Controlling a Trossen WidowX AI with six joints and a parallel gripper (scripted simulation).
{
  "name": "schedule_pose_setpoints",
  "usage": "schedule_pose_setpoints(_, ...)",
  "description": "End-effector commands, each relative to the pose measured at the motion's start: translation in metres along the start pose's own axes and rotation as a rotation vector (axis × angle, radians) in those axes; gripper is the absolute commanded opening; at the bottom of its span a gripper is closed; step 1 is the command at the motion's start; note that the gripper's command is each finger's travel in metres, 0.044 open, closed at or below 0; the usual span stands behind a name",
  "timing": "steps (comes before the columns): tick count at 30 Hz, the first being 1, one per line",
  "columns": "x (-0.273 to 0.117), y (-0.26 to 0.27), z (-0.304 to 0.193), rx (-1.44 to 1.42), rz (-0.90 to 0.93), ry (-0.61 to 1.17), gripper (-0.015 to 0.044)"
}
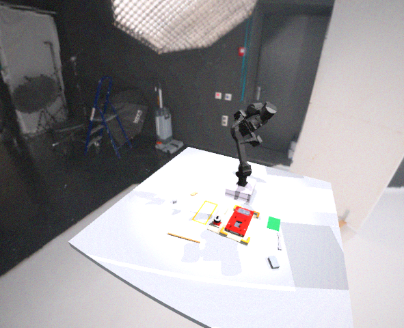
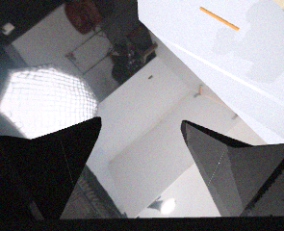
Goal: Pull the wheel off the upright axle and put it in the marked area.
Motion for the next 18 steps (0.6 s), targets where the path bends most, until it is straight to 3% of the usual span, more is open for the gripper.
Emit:
schedule_pose_setpoints(1, 0.001, -0.002, 0.0, -0.017, -0.002, -0.004, 0.0374)
schedule_pose_setpoints(4, 0.018, -0.023, 0.0, -0.253, -0.045, -0.062, 0.03)
schedule_pose_setpoints(11, 0.075, -0.079, 0.017, -0.914, -0.263, -0.199, 0.03)
schedule_pose_setpoints(18, 0.107, -0.105, 0.034, -1.257, -0.441, -0.221, 0.03)
Point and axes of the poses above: the point midway between the two fingers, 35 mm back from their tips, its own x axis out along the fingers, its own y axis across the jaws, z = x × y, the point moved 4 cm from there along -x, back along the fingers, and after that the axes turned 13 degrees about x, right-handed, at the moved point
